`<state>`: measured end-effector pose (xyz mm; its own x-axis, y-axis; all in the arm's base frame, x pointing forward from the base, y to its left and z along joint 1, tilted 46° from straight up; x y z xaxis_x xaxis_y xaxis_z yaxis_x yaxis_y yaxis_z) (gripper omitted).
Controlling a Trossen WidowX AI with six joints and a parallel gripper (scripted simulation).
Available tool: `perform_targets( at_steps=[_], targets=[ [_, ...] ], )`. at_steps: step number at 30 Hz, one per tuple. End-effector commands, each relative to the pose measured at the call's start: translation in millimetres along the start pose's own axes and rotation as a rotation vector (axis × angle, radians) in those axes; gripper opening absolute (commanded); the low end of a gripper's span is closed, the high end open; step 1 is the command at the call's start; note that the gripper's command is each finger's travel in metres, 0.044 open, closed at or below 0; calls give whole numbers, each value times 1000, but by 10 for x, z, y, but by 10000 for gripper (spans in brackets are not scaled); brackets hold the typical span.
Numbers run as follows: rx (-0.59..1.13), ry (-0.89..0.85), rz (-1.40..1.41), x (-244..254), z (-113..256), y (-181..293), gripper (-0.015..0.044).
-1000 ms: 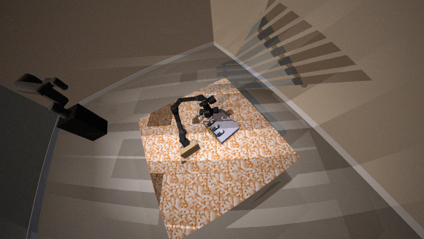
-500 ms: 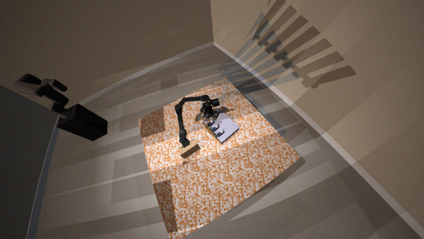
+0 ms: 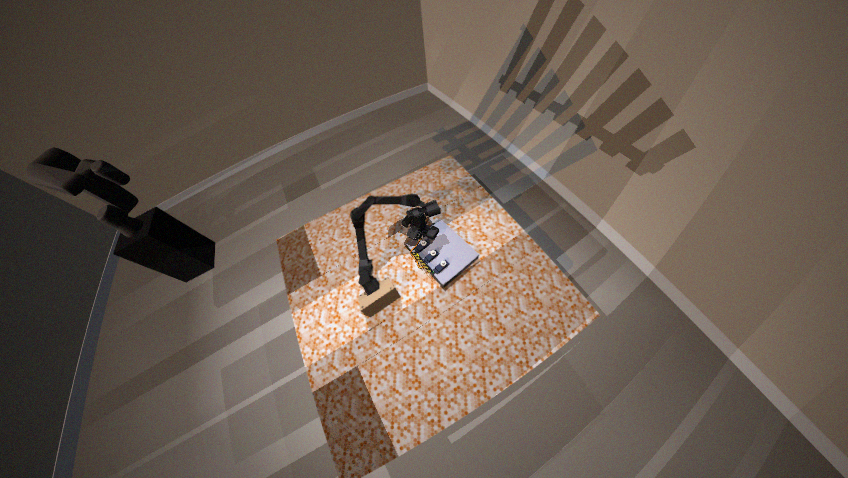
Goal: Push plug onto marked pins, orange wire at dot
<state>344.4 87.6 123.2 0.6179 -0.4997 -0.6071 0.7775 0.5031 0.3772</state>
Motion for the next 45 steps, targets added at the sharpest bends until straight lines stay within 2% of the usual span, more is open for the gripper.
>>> perform_targets(
  at_steps=[1,10,13,19,33,45],
  targets=[
    [7,0,-2,-4,-26,6,115],
    [7,1,-2,-6,-137,7,115],
    [7,1,-2,-6,-137,7,36],
    [7,0,-2,-5,-130,8,0],
    [5,-1,-3,-1,436,2,0],
    [-1,-18,-94,113,521,-476,0]
  ],
)
Point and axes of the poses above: the point midway between the two fingers, 35 mm back from their tips, its own z axis back along the fingers, its own x axis across the jaws, y = z × x, the point moved 2 cm from there along z, back along the fingers, and after that the axes turned 6 degrees about z, right-handed, at the moved point
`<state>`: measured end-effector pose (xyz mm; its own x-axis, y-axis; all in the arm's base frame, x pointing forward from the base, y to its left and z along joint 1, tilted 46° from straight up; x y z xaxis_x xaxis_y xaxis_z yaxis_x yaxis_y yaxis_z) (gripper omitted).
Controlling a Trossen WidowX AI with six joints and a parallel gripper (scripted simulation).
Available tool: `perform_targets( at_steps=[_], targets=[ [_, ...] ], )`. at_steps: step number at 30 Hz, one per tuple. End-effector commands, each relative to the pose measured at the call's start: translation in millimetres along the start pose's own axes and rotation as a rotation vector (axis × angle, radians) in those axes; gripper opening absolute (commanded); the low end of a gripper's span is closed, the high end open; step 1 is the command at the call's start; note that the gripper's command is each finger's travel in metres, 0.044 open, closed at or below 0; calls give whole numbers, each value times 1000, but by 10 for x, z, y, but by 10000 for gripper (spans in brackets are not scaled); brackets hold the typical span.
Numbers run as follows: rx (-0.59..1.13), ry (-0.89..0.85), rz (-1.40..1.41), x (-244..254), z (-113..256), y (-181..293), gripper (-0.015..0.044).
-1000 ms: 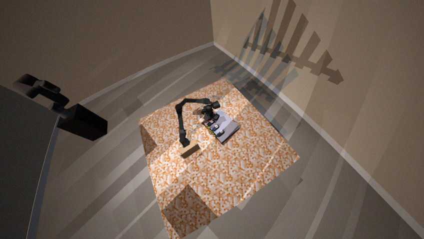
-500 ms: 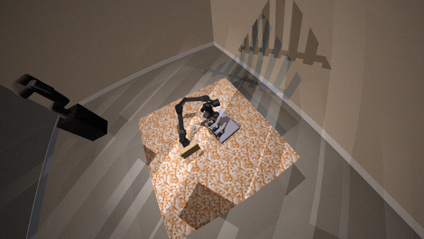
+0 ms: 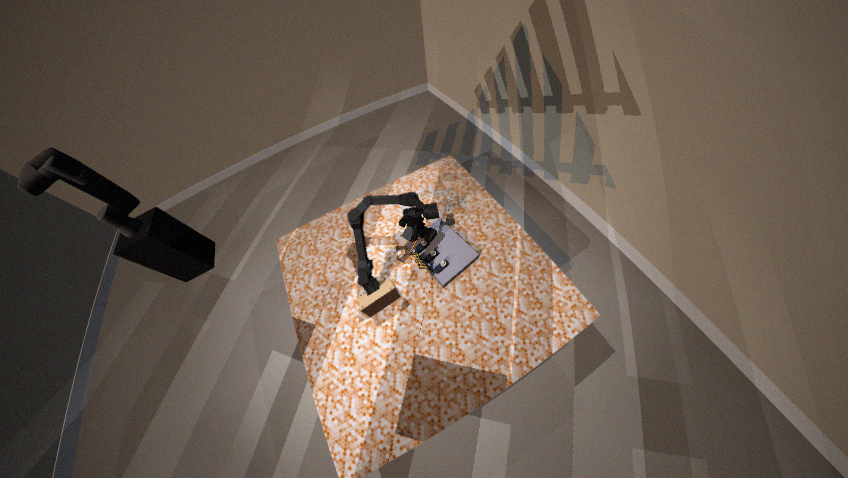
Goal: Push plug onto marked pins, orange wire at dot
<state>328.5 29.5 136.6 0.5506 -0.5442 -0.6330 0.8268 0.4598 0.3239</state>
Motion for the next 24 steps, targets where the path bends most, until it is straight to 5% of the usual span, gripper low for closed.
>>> perform_targets(
  at_steps=[1,24],
  targets=[
    [0,-14,-19,24,42,-162,0],
    [-4,-5,-234,32,-2,-1323,0]
  ],
)
Point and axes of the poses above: the point midway between the two fingers, 35 mm back from their tips, its own z axis back along the fingers, its own x axis across the jaws, y = z × x, the point moved 2 cm from there along z, back along the fingers, and after that the axes turned 6 degrees about z, right-handed, at the moved point
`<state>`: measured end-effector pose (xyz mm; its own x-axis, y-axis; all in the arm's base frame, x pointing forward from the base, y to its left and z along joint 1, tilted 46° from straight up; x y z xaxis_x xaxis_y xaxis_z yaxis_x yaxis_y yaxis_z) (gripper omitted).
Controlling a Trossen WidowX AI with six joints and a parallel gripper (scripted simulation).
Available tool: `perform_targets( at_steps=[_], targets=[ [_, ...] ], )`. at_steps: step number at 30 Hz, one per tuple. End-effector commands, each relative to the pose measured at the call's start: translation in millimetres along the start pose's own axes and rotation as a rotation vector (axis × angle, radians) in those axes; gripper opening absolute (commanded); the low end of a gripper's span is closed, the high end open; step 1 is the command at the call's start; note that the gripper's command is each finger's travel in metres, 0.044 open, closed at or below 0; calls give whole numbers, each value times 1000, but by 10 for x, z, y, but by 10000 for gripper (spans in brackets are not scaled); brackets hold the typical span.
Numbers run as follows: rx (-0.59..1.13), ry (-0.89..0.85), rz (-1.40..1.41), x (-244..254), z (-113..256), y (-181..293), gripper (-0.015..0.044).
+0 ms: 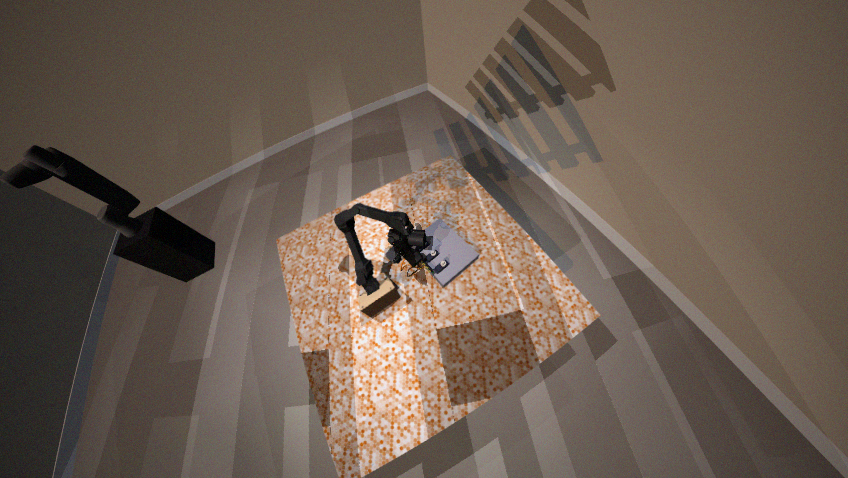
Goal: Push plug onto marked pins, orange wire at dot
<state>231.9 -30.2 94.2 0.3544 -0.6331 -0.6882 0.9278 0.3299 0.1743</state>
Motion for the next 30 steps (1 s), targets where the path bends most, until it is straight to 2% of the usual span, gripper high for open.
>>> perform_targets(
  at_steps=[1,8,18,30],
  targets=[
    [-1,-3,-20,-4,-23,-164,0],
    [-1,4,-49,-7,-107,-321,0],
    [0,6,-49,-15,-461,-329,0],
    [2,6,-48,2,-467,12,0]
  ],
)
Point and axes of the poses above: the point midway between the two fingers, 35 mm back from their tips, its own z axis back along the fingers, its own x axis across the jaws, y = z × x, the point moved 2 cm from there along z, back along the fingers, and after that the axes turned 6 degrees about z, right-handed, at the moved point
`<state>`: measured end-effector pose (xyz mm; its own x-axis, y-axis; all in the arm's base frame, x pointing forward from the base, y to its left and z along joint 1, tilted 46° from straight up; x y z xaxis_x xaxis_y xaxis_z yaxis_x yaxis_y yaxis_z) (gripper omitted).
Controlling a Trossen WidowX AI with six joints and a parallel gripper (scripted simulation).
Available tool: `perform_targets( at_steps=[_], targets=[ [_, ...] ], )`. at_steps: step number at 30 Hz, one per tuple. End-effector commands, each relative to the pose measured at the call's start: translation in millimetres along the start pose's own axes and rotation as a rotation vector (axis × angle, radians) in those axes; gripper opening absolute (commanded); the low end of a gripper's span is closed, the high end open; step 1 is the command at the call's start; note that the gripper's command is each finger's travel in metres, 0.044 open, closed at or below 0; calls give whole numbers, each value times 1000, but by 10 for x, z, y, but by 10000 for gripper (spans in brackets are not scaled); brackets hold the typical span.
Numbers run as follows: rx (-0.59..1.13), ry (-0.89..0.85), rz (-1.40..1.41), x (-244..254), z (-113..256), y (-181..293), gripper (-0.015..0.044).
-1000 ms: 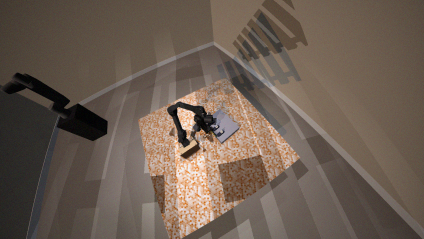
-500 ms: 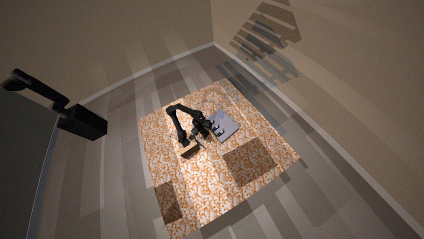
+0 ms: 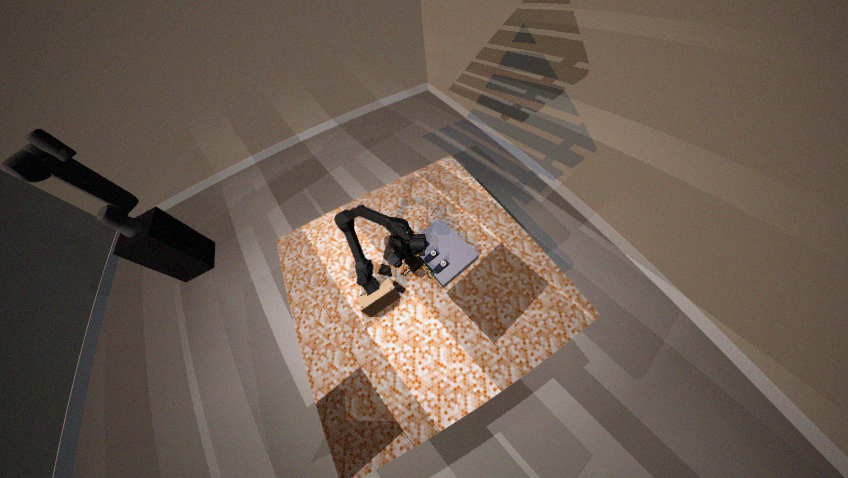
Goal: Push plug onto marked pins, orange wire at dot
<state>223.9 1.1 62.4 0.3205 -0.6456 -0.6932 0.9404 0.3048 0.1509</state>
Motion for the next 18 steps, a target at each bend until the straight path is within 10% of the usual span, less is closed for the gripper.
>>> perform_targets(
  at_steps=[1,18],
  targets=[
    [-1,7,-11,10,-15,45,0],
    [-1,7,-11,52,-17,65,0]
  ],
)
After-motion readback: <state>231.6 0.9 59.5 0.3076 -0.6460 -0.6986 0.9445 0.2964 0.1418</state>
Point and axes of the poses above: the point midway between the two fingers, 35 mm back from their tips, its own z axis back along the fingers, its own x axis across the jaws, y = z × x, the point moved 2 cm from there along z, back along the fingers, and after that the axes turned 6 degrees about z, right-handed, at the moved point
